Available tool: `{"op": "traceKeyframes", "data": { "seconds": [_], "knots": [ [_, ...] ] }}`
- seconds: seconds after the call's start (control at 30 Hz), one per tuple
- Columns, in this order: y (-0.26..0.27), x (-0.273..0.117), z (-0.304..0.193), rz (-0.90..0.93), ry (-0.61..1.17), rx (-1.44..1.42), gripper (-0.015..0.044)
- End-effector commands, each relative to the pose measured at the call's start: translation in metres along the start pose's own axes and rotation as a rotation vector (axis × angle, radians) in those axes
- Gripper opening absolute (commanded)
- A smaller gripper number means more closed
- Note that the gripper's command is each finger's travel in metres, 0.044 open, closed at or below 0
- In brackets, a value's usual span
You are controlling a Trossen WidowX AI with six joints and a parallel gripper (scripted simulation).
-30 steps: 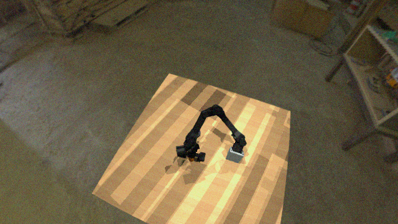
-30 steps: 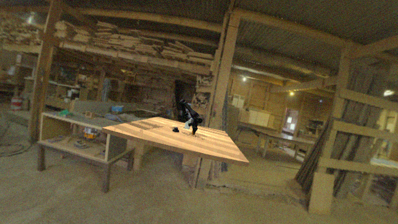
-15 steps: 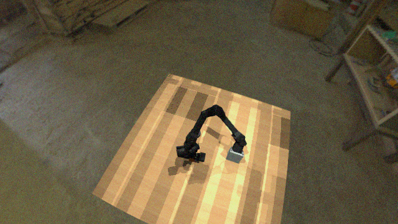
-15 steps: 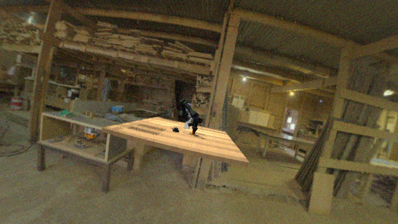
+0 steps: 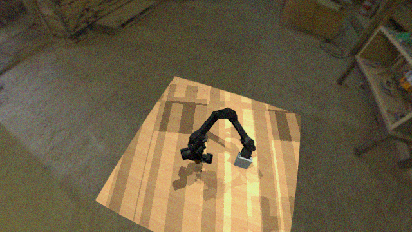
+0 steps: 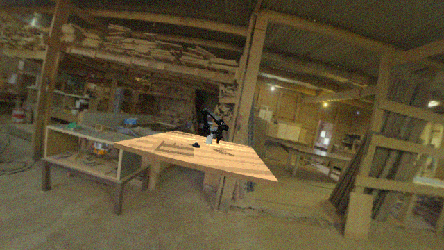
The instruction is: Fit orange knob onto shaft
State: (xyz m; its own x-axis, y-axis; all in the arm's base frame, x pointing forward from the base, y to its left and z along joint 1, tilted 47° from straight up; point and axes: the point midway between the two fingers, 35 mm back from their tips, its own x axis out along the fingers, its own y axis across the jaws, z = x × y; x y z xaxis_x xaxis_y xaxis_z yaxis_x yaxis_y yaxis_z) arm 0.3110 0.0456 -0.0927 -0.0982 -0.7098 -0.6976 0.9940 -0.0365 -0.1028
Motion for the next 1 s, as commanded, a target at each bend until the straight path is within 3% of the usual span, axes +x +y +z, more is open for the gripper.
{"op": "traceKeyframes", "data": {
  "seconds": [0.0, 0.1, 0.4, 0.97],
  "knots": [
    [-0.003, -0.04, 0.0, 0.005, 0.005, 0.004, 0.0],
    [-0.006, -0.06, 0.002, 0.004, 0.003, 0.005, 0.0],
    [-0.008, -0.061, 0.002, 0.033, 0.002, 0.003, 0.0],
    [-0.023, -0.087, 0.007, 0.323, 0.002, -0.005, 0.0]
  ]
}}
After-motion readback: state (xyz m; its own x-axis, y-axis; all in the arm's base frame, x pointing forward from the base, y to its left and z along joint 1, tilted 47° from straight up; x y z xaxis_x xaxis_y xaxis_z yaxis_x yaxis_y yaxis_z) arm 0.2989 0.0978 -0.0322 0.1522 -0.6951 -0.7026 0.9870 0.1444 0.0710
